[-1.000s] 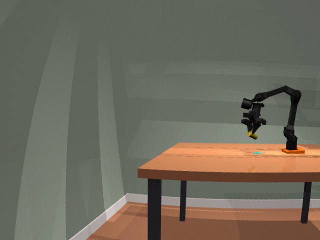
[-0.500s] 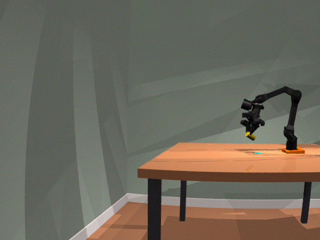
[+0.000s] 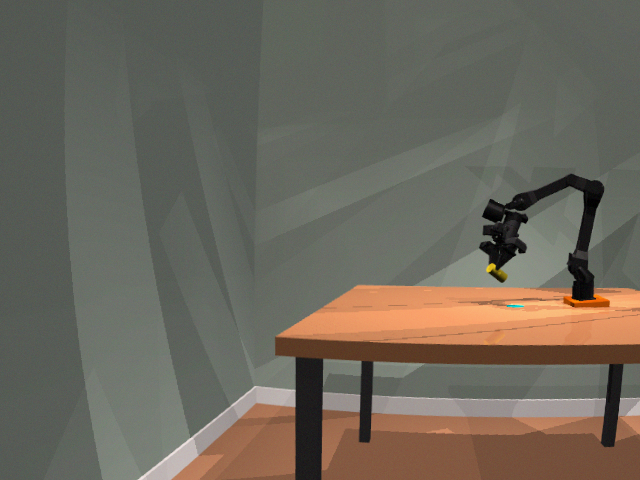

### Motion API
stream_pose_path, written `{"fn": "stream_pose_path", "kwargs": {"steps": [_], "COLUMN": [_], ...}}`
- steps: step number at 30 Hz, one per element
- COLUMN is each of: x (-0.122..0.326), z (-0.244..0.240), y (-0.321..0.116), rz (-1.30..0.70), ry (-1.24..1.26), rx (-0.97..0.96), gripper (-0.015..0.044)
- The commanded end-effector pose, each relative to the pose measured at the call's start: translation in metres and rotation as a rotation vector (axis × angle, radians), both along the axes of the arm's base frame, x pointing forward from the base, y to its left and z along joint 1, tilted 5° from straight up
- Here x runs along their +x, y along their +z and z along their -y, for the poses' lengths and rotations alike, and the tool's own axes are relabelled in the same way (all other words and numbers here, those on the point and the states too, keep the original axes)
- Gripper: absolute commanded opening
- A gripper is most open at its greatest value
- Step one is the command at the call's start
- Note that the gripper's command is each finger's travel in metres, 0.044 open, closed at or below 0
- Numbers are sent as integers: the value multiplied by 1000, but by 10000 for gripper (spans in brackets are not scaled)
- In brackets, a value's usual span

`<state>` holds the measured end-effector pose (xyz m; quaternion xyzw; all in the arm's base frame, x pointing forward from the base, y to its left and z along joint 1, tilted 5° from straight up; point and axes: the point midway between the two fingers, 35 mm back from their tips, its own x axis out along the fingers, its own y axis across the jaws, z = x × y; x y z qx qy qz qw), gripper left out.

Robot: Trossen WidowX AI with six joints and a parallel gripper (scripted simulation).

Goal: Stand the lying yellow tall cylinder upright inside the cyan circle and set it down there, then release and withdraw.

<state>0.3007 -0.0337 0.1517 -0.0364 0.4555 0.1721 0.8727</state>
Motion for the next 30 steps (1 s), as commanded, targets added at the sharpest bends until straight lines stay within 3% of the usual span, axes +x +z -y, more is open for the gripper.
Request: {"fn": "stream_pose_path", "kwargs": {"steps": [1, 30], "x": [2, 14], "z": [1, 12], "y": [1, 2], "rz": [25, 179], "ry": [-12, -65], "rx": [20, 120], "gripper": [105, 105]}}
